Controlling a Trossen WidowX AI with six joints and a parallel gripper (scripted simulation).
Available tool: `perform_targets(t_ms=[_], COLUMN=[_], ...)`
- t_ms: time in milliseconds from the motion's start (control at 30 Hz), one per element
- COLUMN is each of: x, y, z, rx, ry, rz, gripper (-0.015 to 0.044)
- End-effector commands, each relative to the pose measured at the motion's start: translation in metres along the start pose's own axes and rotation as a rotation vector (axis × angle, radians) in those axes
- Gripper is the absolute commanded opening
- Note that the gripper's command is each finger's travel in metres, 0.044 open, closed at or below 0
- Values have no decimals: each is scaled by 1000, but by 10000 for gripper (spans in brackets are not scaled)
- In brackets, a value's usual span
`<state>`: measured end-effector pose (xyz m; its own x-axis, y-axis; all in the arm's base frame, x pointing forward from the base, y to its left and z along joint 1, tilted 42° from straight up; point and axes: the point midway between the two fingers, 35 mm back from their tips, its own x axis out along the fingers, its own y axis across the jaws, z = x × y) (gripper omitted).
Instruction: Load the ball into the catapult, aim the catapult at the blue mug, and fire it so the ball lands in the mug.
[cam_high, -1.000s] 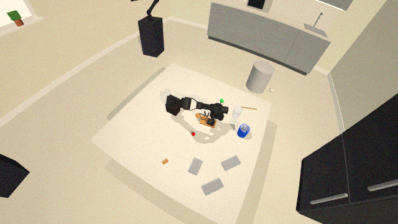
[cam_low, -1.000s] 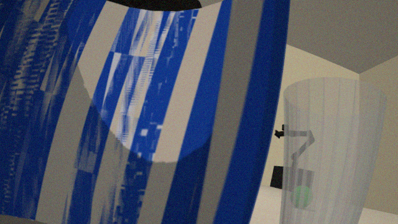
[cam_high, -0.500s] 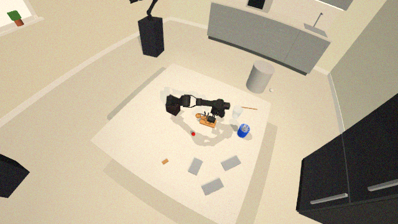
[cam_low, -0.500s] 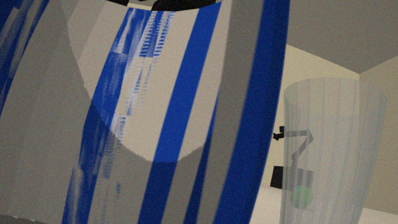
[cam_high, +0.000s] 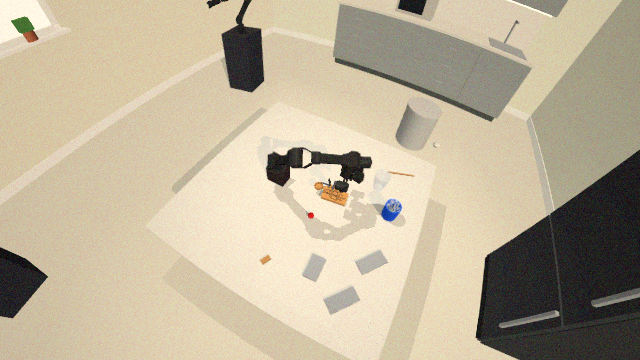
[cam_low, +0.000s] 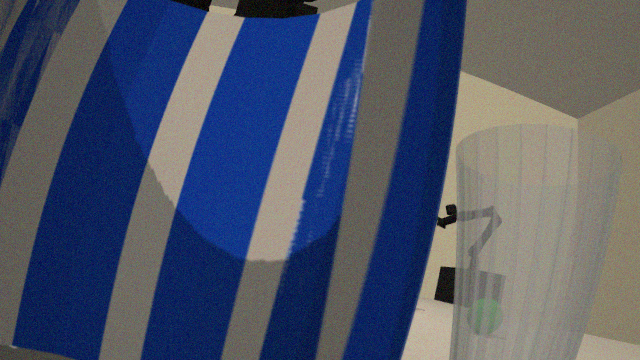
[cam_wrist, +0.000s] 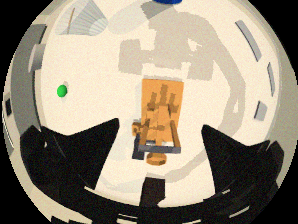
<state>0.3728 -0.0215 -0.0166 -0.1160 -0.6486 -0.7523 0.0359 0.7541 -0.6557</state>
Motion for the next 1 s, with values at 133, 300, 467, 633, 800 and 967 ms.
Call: perform_targets(t_ms=[133,300,467,633,800,967], x=[36,41,49,58,66,74], y=[-3,-3,-3,-3,-4,-4], z=[-4,-4,-3,-3,-4,-4], rx=[-1,-1,-1,-1,-1,-1], ry=[15,14,14,14,14,14], rz=[-8,-8,-8,-9,-9,-9], gripper=[440,440,440,440,440,440])
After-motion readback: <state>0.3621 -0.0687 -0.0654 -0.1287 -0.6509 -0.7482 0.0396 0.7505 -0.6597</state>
